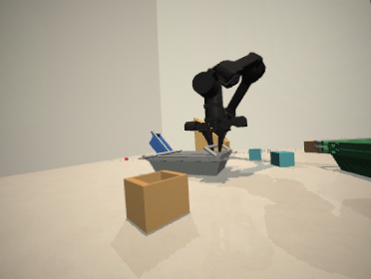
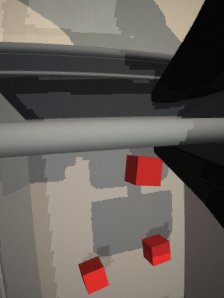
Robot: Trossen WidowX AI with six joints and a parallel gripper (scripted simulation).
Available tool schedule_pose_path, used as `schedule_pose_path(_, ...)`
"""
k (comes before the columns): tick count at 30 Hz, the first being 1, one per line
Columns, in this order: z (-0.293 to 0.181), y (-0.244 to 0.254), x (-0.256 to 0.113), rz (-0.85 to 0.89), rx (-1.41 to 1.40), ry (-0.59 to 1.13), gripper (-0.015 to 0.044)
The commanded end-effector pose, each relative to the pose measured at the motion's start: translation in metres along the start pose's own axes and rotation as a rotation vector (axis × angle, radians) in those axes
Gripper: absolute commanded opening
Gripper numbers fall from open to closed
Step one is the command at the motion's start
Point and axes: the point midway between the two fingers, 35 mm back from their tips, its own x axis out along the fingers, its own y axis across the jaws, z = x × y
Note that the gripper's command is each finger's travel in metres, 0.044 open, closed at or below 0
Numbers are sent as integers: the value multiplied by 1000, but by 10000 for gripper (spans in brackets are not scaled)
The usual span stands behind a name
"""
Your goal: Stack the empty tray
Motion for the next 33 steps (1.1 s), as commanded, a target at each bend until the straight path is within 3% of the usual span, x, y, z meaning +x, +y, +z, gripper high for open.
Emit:
schedule_pose_path(1,2,8,10,-2,1,-11,87)
schedule_pose_path(11,1,2,-37,24,42,32,87)
schedule_pose_path(33,0,6,-31,17,47,30,87)
